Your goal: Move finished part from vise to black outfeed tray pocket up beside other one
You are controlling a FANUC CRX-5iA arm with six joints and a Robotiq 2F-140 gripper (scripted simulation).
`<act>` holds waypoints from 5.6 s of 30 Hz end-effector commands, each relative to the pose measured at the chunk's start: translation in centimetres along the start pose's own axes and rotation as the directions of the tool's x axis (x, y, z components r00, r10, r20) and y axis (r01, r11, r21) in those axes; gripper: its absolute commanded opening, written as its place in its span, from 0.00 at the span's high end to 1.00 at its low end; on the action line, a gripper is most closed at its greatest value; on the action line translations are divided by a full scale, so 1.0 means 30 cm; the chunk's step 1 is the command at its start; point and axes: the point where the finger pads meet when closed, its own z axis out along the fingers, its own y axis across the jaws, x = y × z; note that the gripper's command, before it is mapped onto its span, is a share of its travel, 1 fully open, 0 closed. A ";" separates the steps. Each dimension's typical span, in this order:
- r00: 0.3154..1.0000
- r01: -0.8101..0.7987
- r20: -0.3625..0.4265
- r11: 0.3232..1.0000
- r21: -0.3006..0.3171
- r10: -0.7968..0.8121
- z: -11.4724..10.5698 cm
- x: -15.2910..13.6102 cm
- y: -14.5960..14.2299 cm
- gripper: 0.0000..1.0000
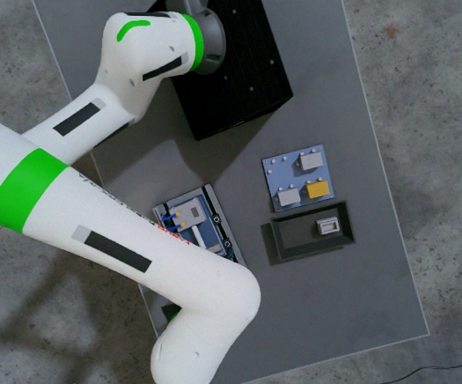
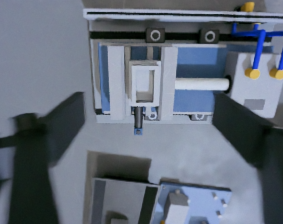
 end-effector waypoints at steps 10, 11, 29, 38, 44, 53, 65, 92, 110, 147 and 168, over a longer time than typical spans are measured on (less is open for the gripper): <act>1.000 0.000 0.000 1.000 0.002 0.000 -0.003 0.001 -0.002 0.90; 1.000 0.000 0.000 1.000 0.002 0.000 -0.003 0.001 -0.002 0.90; 1.000 0.000 0.000 1.000 0.002 0.000 -0.003 0.001 -0.002 0.90; 1.000 0.000 0.000 1.000 0.002 0.000 -0.003 0.001 -0.002 0.90; 1.000 0.000 0.000 1.000 0.002 0.000 -0.003 0.001 -0.002 0.54; 1.000 0.000 0.000 1.000 0.002 0.000 -0.003 0.001 -0.002 0.54; 1.000 0.000 0.000 1.000 0.002 0.000 -0.003 0.001 -0.002 0.54; 1.000 0.000 0.000 1.000 0.002 0.000 0.023 0.001 -0.002 0.54; 1.000 0.000 0.000 1.000 0.002 0.000 0.115 0.001 -0.003 0.54; 1.000 0.000 0.000 1.000 0.002 0.000 0.205 0.002 -0.004 0.54; 1.000 0.000 0.000 1.000 0.002 0.000 0.205 0.002 -0.004 0.54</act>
